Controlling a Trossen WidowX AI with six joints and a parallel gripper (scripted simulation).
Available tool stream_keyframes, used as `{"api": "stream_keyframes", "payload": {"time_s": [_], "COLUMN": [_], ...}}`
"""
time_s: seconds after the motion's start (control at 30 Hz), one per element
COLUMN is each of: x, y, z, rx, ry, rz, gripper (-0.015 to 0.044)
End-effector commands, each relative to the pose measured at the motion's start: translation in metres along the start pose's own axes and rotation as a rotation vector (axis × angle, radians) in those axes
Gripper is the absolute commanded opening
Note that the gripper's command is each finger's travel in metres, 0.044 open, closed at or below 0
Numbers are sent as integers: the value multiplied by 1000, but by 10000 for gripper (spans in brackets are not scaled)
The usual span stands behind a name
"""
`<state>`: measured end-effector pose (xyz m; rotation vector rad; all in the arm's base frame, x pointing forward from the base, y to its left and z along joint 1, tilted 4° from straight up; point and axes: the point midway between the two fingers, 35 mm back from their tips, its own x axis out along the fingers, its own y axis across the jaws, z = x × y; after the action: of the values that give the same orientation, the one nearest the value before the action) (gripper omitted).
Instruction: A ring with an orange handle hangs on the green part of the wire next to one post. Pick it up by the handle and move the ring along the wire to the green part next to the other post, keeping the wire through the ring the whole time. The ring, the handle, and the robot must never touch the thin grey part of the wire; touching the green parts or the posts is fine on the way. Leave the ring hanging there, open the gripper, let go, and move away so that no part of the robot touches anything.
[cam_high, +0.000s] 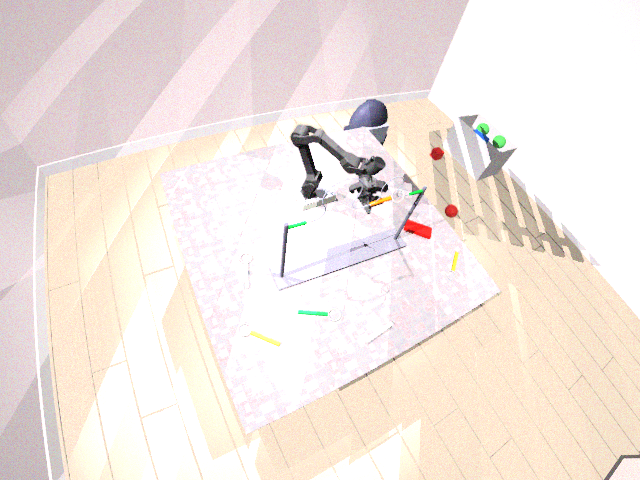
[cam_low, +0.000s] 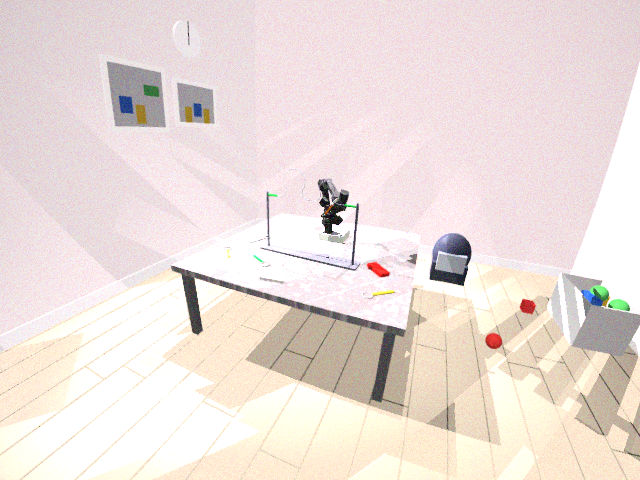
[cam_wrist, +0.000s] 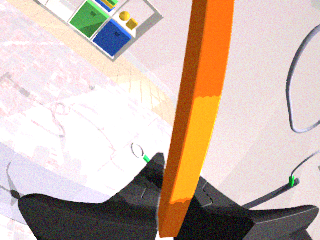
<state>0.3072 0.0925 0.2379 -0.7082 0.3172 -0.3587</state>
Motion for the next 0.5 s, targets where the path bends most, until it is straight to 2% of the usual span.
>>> {"api": "stream_keyframes", "payload": {"time_s": [0.0,0.47], "x": [-2,-11], "y": [18,56], "z": [0,8], "rx": [84,306], "ry": [12,42], "rz": [45,144], "gripper": [-150,-150]}}
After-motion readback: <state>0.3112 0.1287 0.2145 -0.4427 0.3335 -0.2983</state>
